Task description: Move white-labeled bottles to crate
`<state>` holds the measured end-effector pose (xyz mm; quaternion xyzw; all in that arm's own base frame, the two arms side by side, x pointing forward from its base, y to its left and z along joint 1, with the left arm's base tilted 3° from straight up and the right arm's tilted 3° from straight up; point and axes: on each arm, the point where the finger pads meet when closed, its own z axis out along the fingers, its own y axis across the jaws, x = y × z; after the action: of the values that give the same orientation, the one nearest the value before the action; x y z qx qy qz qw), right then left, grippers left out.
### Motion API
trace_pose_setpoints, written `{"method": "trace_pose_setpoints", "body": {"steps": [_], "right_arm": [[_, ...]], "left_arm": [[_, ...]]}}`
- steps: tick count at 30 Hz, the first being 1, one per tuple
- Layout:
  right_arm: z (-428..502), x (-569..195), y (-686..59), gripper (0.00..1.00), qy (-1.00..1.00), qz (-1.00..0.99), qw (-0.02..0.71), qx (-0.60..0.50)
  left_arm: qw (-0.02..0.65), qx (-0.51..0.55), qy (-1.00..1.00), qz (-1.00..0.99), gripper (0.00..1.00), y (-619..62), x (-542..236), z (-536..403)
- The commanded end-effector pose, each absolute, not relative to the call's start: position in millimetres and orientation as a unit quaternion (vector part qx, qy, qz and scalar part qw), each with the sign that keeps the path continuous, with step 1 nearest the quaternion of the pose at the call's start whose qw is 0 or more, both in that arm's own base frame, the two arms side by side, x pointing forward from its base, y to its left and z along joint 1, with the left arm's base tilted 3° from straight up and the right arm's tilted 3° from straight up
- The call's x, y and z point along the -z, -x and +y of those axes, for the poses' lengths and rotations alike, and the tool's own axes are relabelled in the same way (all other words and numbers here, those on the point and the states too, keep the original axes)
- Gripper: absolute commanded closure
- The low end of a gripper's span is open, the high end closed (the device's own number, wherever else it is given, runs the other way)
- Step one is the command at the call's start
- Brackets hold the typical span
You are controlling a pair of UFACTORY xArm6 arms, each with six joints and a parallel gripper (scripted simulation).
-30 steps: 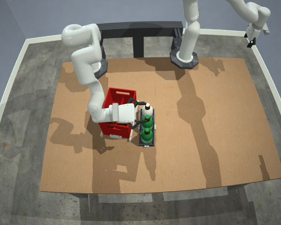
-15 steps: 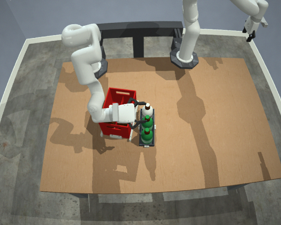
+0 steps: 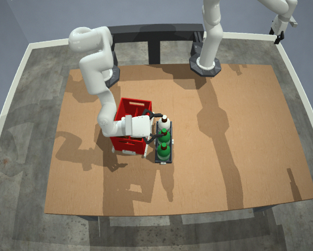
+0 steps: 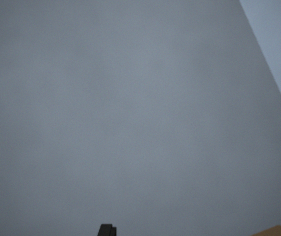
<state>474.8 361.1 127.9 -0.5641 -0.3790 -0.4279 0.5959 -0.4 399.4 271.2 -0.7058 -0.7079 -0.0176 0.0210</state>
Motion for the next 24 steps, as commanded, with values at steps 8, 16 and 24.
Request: {"method": "trace_pose_setpoints", "body": {"steps": [8,16,24], "right_arm": [[361,-130,-476,0.00,0.563,-0.380,0.596,0.429],[356,-128,-472,0.00,0.567,-0.398,0.585,0.422],[323,-112,-449,0.00,0.585,-0.510,0.512,0.369]], "left_arm": [[0.021,0.021,0.705,-0.709,0.00,2,-274,400],[0.021,0.021,0.705,-0.709,0.00,2,-274,400],[0.021,0.021,0.705,-0.709,0.00,2,-274,400]]}}
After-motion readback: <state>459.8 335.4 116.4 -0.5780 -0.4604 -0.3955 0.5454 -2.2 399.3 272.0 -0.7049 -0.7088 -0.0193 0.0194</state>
